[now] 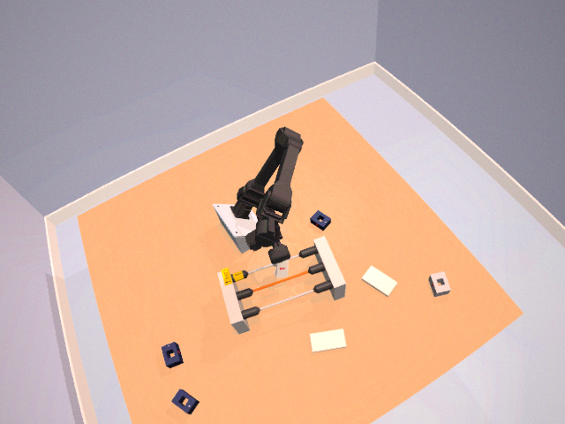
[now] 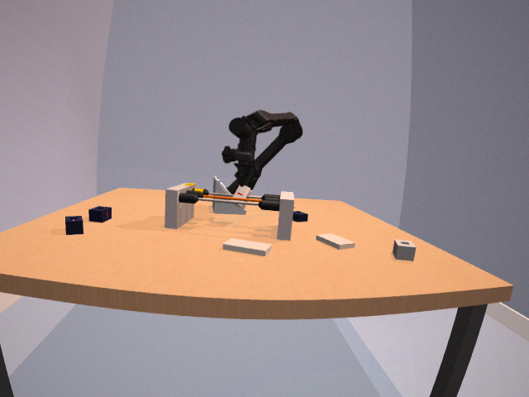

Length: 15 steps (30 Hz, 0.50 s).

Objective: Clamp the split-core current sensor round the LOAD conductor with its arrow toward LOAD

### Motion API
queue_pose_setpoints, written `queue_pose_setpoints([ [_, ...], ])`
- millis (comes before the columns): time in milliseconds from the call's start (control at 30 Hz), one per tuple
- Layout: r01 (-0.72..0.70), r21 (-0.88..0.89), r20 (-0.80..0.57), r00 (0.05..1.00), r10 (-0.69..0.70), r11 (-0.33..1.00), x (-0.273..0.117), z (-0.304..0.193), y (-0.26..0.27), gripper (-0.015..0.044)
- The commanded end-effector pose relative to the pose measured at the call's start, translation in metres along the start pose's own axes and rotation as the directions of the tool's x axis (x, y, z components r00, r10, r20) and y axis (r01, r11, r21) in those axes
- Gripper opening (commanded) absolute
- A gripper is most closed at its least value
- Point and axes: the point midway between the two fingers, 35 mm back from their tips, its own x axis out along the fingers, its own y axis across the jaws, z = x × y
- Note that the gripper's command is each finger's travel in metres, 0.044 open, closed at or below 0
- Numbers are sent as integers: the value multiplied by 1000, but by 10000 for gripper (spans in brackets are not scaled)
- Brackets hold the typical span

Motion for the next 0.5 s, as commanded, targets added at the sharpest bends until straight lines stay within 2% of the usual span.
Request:
queue_pose_setpoints([
  [0, 13, -2, 1, 1000, -13, 1000, 0, 0, 1, 0],
  [467, 214, -1, -2, 977, -214, 977, 6, -1, 13, 0],
])
